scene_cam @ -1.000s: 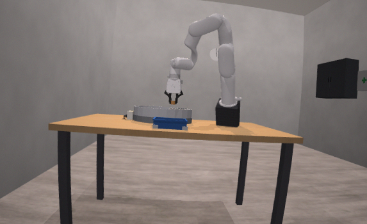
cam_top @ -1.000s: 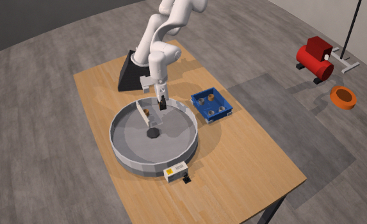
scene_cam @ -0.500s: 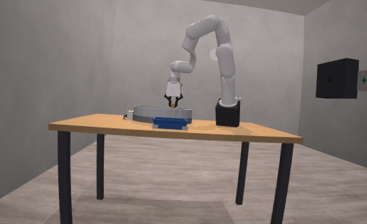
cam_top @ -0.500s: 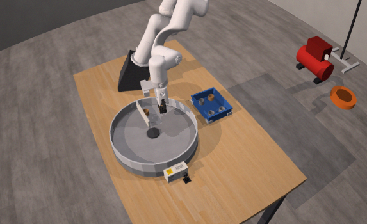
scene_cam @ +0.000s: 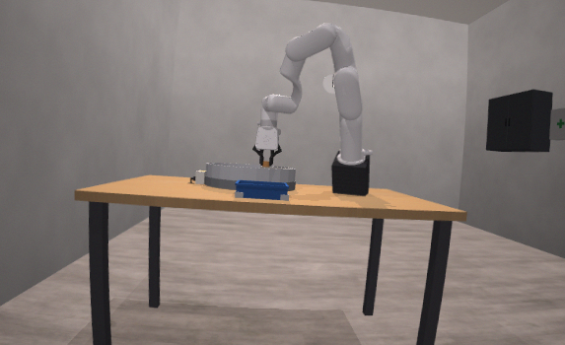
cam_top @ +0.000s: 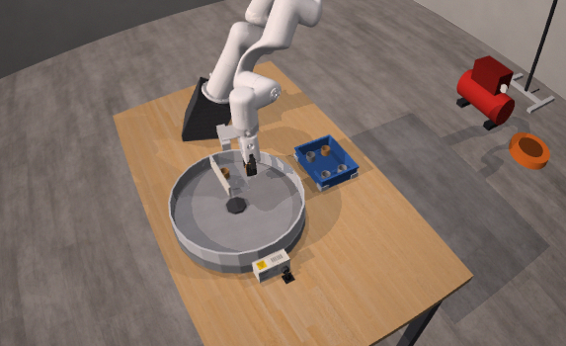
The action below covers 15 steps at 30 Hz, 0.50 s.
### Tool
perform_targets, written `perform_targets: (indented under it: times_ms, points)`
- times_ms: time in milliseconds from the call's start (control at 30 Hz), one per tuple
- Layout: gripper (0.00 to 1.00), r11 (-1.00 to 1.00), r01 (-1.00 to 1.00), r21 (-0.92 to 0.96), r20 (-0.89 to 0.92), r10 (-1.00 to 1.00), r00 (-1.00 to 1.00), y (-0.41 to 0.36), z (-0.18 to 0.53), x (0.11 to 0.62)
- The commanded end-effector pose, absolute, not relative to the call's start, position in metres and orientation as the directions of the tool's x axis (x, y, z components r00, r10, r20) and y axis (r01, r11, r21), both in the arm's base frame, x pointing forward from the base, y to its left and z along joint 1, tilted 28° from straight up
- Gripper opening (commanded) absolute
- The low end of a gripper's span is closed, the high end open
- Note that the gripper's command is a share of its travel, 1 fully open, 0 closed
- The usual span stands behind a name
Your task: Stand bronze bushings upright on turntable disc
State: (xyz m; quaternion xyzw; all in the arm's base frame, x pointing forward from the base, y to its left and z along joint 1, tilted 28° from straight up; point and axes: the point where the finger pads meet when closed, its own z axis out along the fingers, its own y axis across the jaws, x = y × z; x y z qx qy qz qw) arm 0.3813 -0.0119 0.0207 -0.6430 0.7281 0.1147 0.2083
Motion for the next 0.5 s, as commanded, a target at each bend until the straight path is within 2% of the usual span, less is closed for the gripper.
perform_targets:
  times_ms: [0, 467]
  points:
    - [0.00, 0.148, -0.984, -0.103, -0.450, -0.889, -0.086, -0.010, 0.017, 0.383]
    - [0.00, 0.148, -0.984, -0.103, -0.450, -0.889, -0.086, -0.001, -0.002, 0.386]
